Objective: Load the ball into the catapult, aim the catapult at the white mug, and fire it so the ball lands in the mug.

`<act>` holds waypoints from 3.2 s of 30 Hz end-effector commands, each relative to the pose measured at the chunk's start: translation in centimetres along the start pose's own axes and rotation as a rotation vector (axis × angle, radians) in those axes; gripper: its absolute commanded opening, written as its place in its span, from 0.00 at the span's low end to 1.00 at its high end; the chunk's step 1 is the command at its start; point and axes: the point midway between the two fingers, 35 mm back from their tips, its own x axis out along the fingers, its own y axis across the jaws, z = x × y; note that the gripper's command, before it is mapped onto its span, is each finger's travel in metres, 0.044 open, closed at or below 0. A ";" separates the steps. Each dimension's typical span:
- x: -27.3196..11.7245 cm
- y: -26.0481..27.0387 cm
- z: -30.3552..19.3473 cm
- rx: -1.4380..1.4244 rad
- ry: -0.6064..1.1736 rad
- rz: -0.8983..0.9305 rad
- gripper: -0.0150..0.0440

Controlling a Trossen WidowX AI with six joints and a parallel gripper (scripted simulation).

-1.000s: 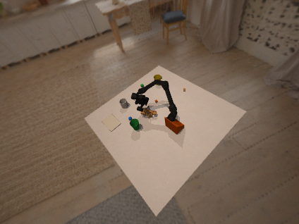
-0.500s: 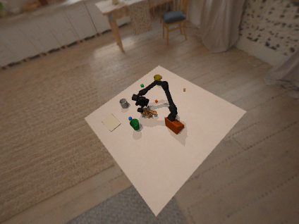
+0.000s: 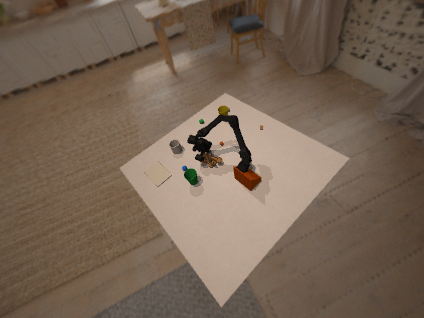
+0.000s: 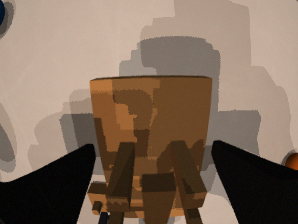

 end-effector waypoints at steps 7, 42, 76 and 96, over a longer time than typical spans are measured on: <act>-0.1 0.0 0.0 0.001 -0.001 0.000 0.47; -2.0 0.1 0.3 -0.010 -0.002 -0.001 0.25; -1.2 0.0 0.2 -0.006 0.008 0.004 0.97; -14.5 0.3 0.4 -0.011 -0.007 0.006 1.00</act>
